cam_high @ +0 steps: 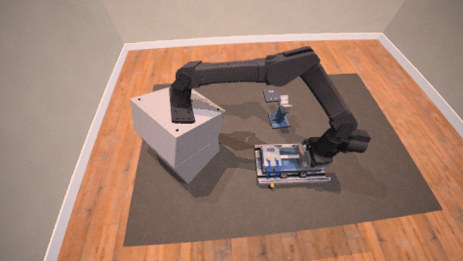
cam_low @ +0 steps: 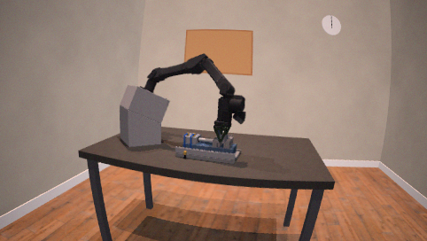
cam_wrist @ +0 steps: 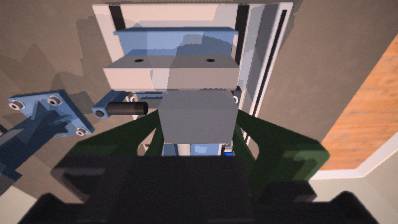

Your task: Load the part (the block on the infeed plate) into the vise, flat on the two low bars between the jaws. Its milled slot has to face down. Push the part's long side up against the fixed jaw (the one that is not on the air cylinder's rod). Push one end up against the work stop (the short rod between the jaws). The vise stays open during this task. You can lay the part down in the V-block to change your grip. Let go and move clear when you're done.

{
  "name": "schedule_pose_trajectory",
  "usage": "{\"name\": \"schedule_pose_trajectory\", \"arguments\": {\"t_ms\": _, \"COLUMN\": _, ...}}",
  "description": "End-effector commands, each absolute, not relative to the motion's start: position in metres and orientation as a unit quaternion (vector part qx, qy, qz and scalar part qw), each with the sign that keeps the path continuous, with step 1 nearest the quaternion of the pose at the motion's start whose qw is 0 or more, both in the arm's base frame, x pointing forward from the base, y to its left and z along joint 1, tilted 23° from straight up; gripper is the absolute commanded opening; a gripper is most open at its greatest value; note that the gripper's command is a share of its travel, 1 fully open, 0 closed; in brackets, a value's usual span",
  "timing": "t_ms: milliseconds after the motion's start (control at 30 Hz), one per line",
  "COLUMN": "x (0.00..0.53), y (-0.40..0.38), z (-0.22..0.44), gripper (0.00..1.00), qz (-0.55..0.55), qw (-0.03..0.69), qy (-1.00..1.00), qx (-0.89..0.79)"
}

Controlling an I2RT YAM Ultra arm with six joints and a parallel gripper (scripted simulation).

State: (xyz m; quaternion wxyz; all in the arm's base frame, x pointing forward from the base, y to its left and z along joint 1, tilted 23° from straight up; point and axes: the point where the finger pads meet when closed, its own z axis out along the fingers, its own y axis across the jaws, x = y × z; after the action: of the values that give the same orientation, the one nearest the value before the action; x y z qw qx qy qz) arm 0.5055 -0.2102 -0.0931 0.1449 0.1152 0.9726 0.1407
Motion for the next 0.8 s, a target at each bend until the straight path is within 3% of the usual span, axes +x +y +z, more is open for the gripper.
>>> {"name": "schedule_pose_trajectory", "arguments": {"t_ms": 0, "x": 0.5140, "y": -0.2207, "z": -0.0766, "gripper": 0.00, "qz": 0.130, "qw": 0.163, "qy": 0.971, "qx": 0.117}}
{"name": "schedule_pose_trajectory", "arguments": {"t_ms": 767, "x": 0.5108, "y": -0.2187, "z": -0.0846, "gripper": 0.00, "qz": 0.134, "qw": 0.154, "qy": 0.972, "qx": 0.118}}
